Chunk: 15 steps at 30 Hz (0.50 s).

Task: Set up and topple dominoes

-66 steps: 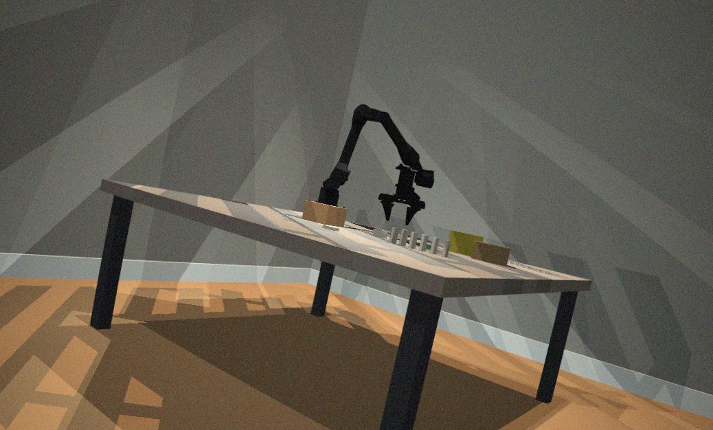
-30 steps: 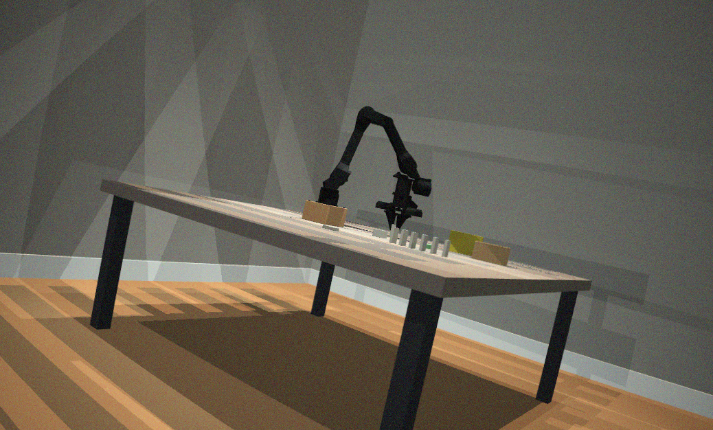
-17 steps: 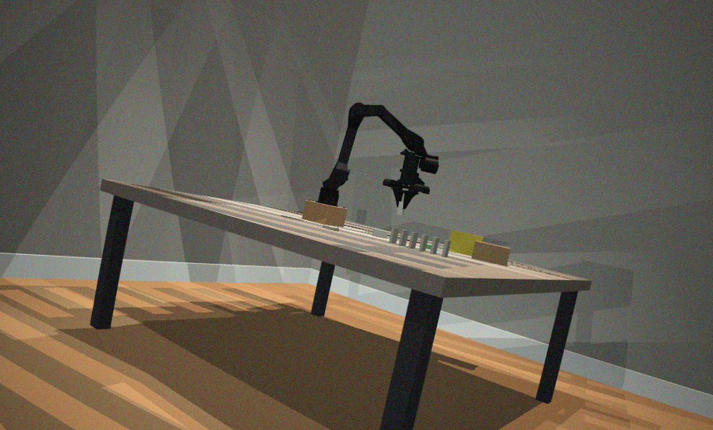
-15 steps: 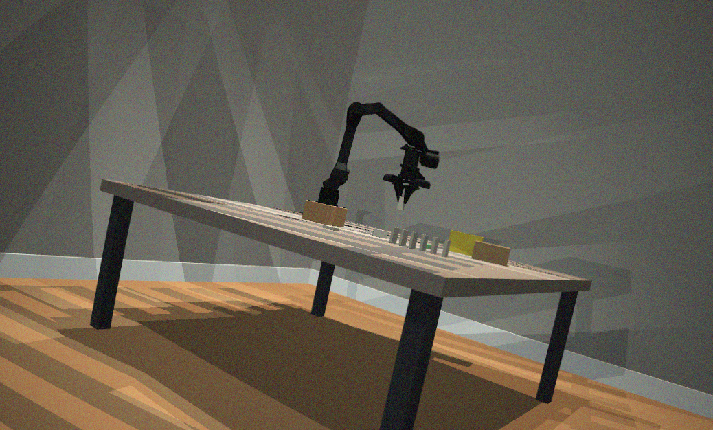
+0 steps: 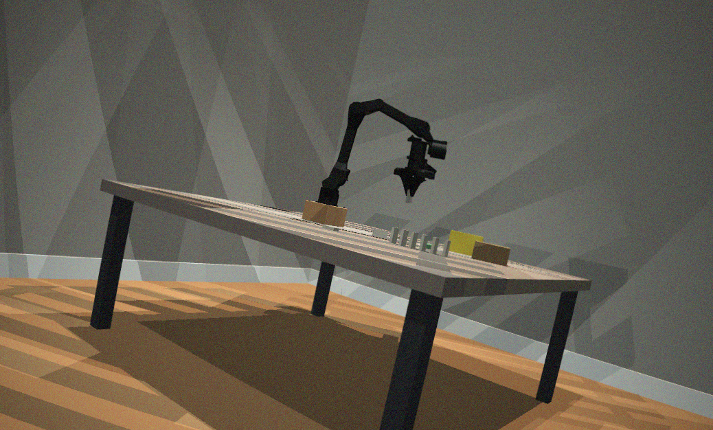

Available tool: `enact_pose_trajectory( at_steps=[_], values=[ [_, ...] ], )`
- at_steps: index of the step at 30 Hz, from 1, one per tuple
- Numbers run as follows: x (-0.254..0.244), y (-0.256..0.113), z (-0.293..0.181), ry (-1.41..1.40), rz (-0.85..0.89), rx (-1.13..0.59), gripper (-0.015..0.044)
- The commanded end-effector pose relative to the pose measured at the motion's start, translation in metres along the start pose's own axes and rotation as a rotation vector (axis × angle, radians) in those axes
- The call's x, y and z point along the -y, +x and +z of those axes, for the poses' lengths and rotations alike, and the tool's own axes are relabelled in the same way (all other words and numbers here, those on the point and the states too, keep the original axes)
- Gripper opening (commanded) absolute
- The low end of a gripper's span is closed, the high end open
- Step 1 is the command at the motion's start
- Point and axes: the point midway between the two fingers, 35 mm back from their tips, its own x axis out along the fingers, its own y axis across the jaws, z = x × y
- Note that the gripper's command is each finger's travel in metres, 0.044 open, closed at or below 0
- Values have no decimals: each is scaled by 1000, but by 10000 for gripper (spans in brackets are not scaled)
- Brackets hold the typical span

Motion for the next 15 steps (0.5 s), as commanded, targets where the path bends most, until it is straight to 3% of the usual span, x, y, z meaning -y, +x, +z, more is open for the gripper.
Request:
enact_pose_trajectory(
  at_steps=[1,9,15],
  values=[
    [54,0,-28,290,-7,-12,107],
    [149,-1,-120,907,-21,-25,107],
    [185,-1,-190,1251,-29,-30,107]
  ],
)
